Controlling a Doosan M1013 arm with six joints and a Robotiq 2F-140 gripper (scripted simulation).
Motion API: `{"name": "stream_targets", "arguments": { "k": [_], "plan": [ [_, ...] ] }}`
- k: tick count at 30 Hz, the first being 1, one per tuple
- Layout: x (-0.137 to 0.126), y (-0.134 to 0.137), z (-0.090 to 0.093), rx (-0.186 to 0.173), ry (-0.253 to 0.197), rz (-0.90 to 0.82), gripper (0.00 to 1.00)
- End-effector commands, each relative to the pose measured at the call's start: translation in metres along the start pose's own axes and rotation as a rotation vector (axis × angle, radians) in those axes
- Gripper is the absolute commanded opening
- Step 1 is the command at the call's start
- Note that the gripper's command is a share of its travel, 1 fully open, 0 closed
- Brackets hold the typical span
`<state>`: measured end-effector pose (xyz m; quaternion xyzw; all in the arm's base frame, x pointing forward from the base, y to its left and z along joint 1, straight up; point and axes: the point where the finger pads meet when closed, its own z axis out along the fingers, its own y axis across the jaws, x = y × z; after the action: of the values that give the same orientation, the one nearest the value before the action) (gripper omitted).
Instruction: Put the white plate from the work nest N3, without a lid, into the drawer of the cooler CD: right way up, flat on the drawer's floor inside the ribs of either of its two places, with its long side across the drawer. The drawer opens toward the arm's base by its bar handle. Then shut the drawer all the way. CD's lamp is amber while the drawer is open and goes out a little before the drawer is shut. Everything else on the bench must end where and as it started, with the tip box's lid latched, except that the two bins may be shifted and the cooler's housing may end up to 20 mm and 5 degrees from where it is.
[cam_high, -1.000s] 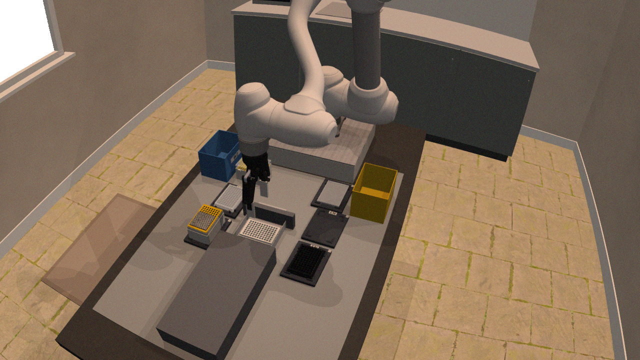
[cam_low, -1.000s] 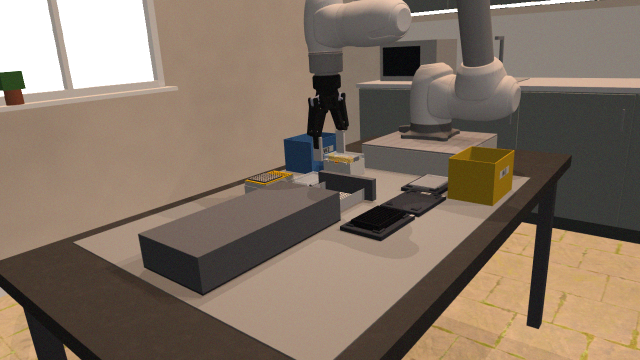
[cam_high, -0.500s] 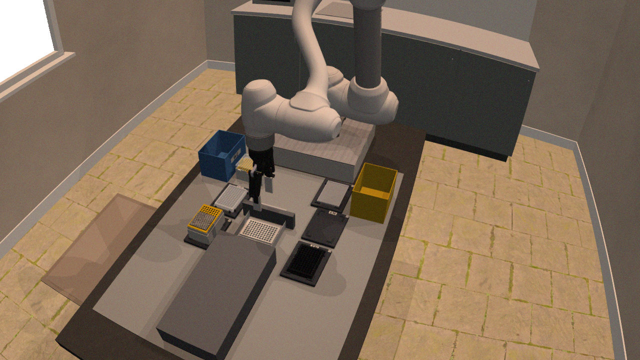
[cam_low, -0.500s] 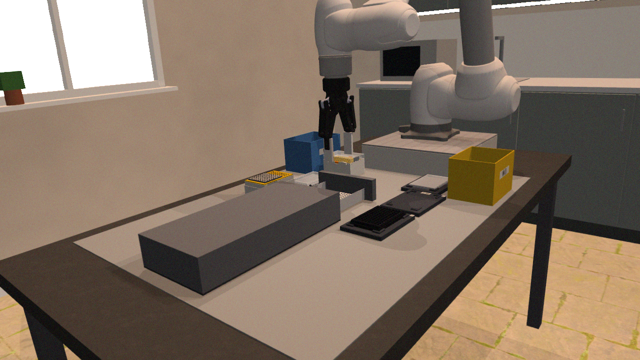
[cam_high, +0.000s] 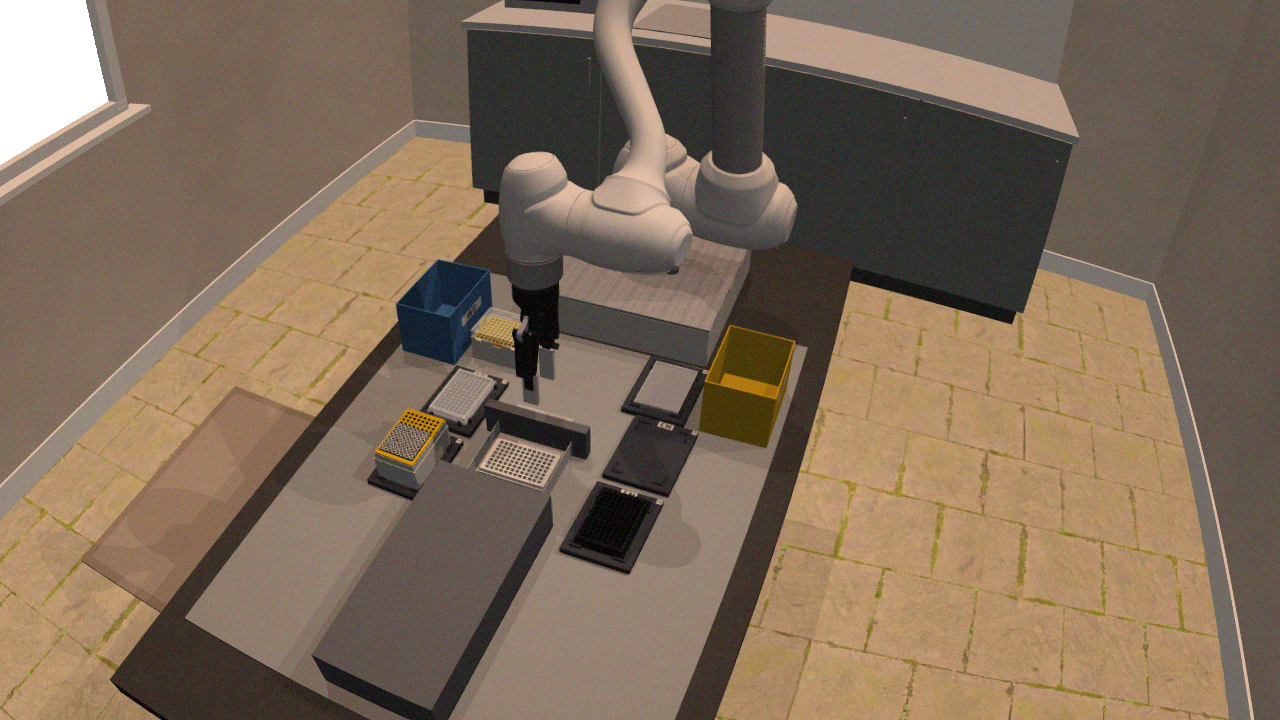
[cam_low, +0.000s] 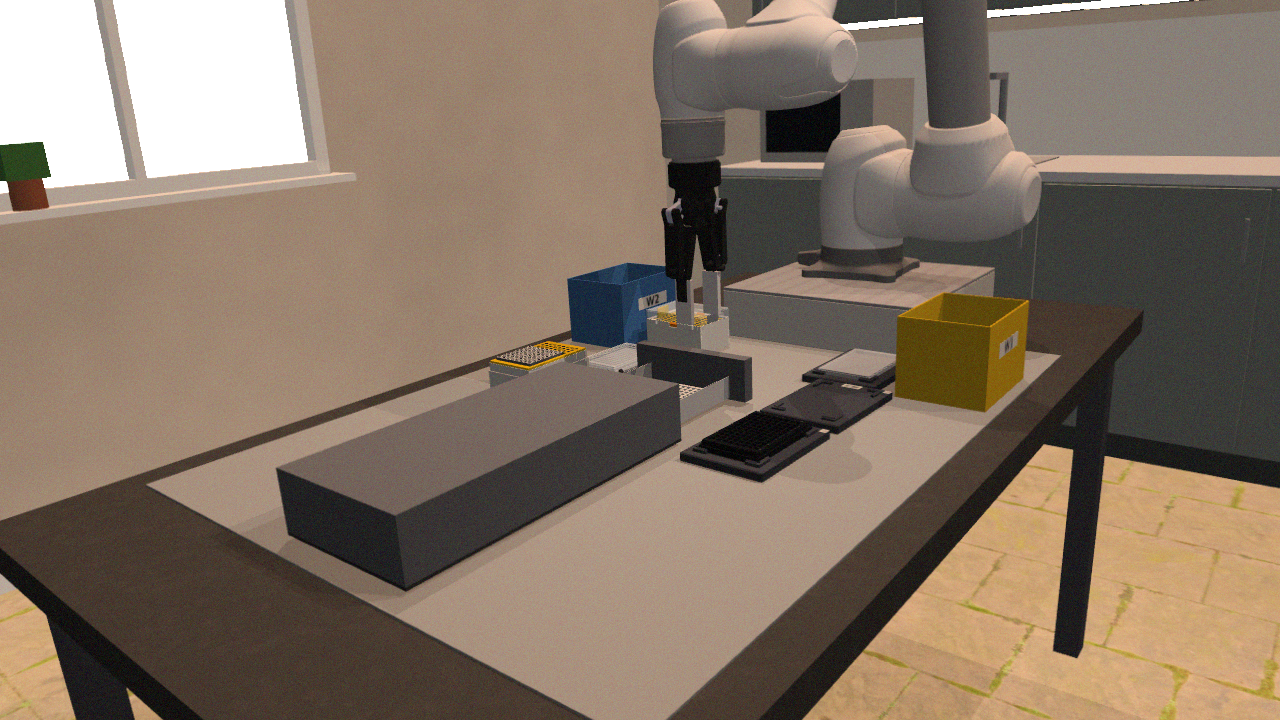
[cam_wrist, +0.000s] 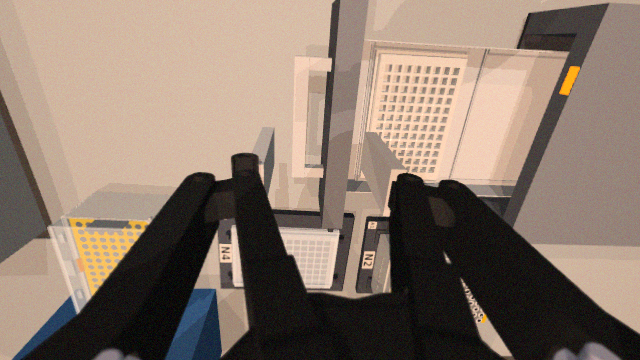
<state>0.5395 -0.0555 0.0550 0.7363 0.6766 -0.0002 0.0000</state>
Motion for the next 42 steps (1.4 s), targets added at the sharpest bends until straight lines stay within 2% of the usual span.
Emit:
{"name": "stream_targets", "arguments": {
  "k": [1,12,42],
  "plan": [
    [0.000,-0.013,0.003,0.000,0.000,0.000,0.00],
    [0.000,-0.056,0.013,0.000,0.000,0.000,0.00],
    [0.000,-0.059,0.014,0.000,0.000,0.000,0.00]
  ]
}}
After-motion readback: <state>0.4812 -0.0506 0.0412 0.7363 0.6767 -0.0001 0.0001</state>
